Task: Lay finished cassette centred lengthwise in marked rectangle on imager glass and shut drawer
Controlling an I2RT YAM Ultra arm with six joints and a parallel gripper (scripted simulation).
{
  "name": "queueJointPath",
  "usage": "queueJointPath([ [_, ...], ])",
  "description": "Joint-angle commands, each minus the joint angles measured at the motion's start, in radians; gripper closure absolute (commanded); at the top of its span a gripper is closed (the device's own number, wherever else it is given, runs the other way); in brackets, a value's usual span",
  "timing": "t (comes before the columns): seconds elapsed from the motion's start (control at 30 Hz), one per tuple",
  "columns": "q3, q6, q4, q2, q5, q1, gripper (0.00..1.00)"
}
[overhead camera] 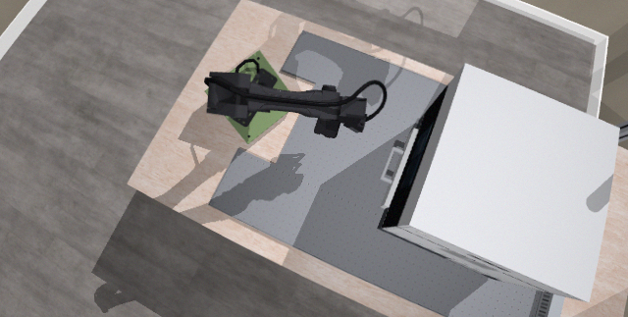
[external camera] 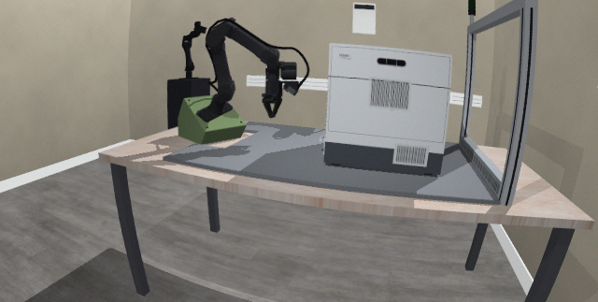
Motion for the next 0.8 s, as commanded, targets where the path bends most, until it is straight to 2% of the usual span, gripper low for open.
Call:
queueJointPath([
  [0.0,0.051,0.101,-0.053,0.017,-0.085,-0.025,0.65],
  [0.2,0.063,0.109,-0.062,0.014,-0.108,-0.032,0.65],
  [0.77,0.064,0.107,-0.055,0.014,-0.104,-0.031,0.65],
])
